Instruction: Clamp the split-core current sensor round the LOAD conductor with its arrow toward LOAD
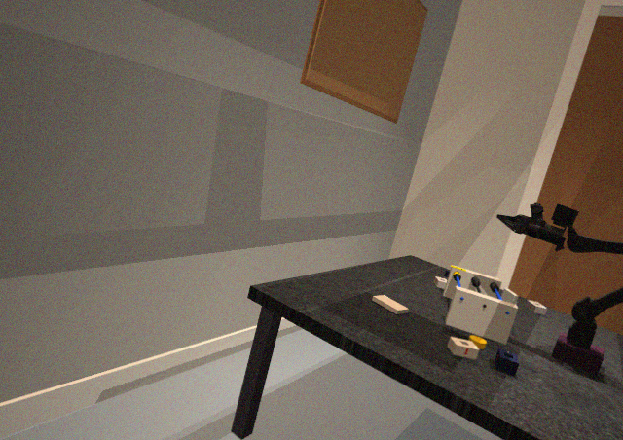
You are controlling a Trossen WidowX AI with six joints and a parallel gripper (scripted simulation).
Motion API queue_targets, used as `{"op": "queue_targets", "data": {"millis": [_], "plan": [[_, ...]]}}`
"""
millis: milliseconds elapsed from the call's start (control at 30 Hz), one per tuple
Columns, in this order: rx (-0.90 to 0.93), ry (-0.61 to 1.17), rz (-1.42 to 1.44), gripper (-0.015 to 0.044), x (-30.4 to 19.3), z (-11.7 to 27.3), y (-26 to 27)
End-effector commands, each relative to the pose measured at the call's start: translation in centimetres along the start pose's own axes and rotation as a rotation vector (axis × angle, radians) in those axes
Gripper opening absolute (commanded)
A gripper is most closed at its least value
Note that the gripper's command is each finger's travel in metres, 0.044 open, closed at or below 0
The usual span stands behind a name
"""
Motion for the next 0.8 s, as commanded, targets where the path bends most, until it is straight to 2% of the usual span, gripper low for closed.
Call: {"op": "queue_targets", "data": {"millis": [0, 133, 467, 767], "plan": [[-0.001, 0.033, 0.042, 0.044, -1.0, -0.3, 0.4], [-0.037, 0.108, 0.043, 0.044, -1.0, -1.7, -0.2], [-0.276, 0.609, -0.001, 0.044, -2.5, -9.2, -6.2], [-0.473, 1.058, -0.113, 0.044, -5.9, -12.5, -13.2]]}}
Point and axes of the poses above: the point midway between the two fingers, 35 mm back from their tips, its own z axis back along the fingers, its own y axis across the jaws, x = y × z, the point moved 6 cm from there along z, back along the fingers, and after that the axes turned 8 degrees about -z, right-handed, at the moved point
